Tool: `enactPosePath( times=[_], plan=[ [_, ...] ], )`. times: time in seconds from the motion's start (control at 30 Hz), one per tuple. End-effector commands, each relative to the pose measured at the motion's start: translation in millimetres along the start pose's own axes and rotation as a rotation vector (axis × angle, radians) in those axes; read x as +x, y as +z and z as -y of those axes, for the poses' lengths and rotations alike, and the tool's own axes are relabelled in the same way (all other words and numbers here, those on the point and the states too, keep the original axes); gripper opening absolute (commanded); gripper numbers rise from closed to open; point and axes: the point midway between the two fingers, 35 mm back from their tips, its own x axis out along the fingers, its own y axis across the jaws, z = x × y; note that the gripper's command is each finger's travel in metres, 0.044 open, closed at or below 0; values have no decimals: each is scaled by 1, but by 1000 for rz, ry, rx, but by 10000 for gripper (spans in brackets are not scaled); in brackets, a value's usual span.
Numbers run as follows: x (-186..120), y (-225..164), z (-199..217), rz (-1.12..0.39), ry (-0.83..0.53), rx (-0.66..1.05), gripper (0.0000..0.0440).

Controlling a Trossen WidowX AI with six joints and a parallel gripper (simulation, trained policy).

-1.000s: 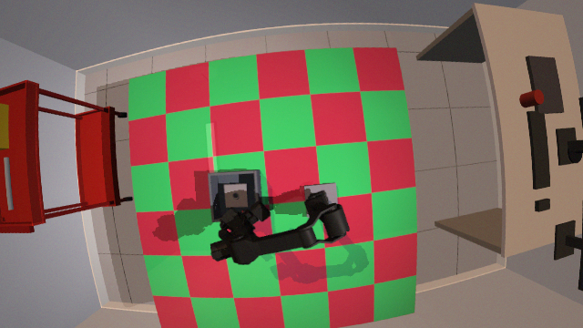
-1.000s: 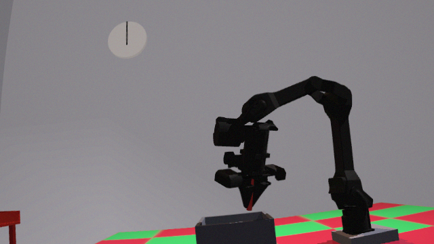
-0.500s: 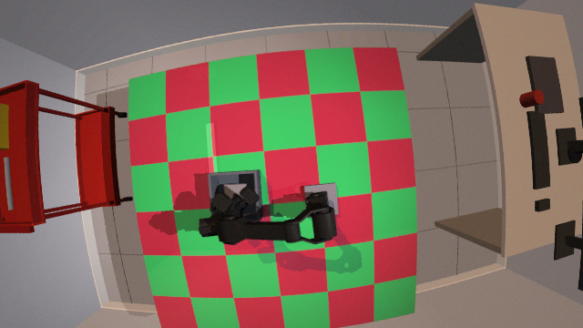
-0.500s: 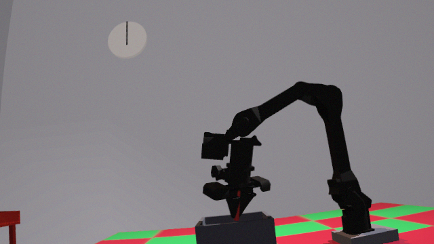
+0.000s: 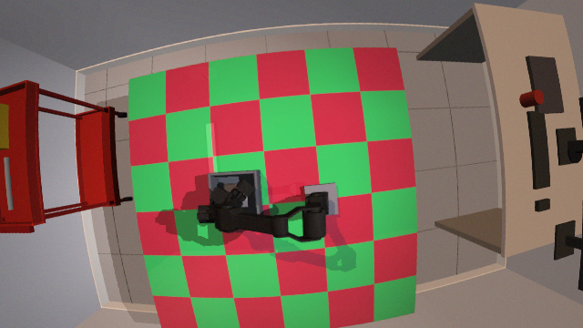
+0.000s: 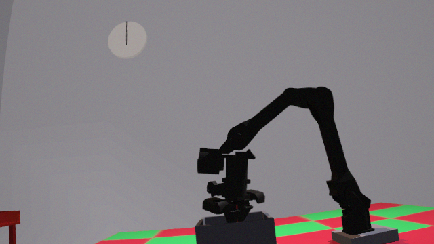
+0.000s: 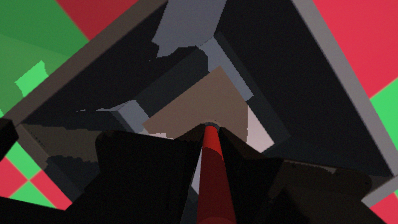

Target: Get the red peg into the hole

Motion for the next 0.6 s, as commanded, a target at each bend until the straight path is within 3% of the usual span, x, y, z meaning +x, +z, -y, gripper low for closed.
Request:
enactPosePath(
  times=[0.0,0.1,0.2,0.27,0.5,0.57],
  plan=[
    [10,-1,1,-34,6,-29,137],
    [12,1,2,-54,5,-20,202],
    [9,8,-2,-52,25,-46,217],
    [7,14,-6,-50,41,-54,251],
    [-4,34,-32,-41,146,-59,429],
    [-6,45,-29,-23,135,-63,440]
  ],
)
